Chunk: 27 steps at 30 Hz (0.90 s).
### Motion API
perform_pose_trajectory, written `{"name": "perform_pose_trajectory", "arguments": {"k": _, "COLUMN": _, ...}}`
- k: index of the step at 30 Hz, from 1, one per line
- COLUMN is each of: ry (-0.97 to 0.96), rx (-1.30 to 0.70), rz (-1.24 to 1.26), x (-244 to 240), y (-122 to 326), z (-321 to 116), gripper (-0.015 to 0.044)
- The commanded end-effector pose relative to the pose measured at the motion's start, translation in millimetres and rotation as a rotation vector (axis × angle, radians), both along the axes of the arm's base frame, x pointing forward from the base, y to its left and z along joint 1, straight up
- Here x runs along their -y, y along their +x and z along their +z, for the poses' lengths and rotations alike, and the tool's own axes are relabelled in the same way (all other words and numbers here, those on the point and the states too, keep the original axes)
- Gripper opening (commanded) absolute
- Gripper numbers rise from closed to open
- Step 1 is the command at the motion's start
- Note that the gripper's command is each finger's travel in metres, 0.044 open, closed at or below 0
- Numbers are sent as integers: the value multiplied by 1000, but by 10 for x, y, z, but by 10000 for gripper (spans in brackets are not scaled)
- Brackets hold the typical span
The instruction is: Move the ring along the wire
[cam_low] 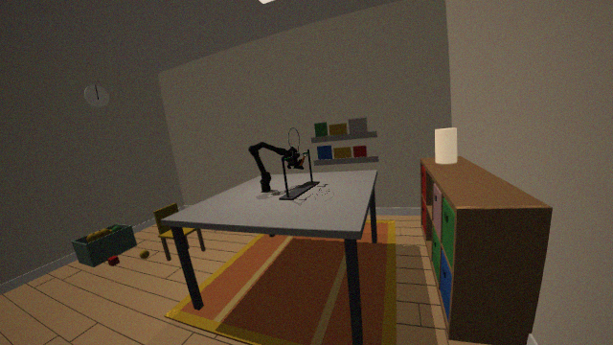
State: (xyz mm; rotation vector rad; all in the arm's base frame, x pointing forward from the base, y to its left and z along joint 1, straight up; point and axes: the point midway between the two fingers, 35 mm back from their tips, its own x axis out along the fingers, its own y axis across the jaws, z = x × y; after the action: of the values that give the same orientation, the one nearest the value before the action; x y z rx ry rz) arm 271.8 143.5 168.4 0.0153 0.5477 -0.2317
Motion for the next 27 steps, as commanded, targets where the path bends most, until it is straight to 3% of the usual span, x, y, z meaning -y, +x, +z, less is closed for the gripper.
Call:
{"name": "perform_pose_trajectory", "arguments": {"k": 1, "ry": 2, "rx": 3, "rz": -4, "x": 2, "y": 0, "z": -10, "gripper": -150}}
{"name": "perform_pose_trajectory", "arguments": {"k": 12, "ry": 2, "rx": 3, "rz": -4, "x": 2, "y": 0, "z": -10, "gripper": -150}}
{"name": "perform_pose_trajectory", "arguments": {"k": 24, "ry": 0, "rx": 0, "rz": -1, "x": -5, "y": -15, "z": 1, "gripper": 160}}
{"name": "perform_pose_trajectory", "arguments": {"k": 27, "ry": 1, "rx": -3, "rz": -3, "x": -28, "y": -75, "z": 31, "gripper": 160}}
